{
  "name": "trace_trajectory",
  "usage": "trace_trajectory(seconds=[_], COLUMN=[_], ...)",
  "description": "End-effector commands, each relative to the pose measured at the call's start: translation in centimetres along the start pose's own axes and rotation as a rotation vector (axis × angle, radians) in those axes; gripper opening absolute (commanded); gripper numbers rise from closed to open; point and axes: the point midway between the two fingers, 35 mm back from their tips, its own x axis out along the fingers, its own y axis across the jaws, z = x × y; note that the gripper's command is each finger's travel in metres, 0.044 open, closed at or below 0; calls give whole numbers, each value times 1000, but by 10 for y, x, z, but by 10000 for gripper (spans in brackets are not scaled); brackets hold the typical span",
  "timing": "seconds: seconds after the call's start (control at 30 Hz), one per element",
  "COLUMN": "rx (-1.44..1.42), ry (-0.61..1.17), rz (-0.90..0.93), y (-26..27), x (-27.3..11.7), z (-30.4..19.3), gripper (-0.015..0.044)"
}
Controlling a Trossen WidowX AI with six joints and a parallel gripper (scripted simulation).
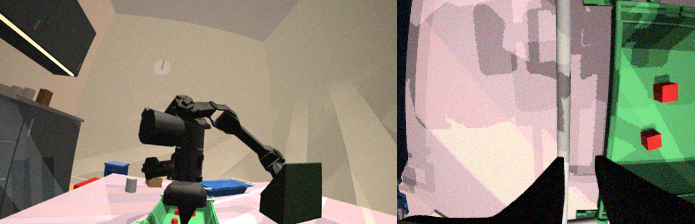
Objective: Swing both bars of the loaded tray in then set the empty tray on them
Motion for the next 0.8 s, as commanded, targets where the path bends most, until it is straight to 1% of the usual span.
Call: trace_trajectory(seconds=[0.0, 0.23, 0.33, 0.57, 0.77], rx=[38, 38, 38, 38, 38], ry=[-12, -12, -12, -13, -13], rz=[17, 17, 17, 15, 15], y=[8, 8, 8, 8, 7], x=[-1, 2, 14, 56, 57], z=[4, 4, 5, 5, 5], gripper=[90, 90, 90, 90, 90])
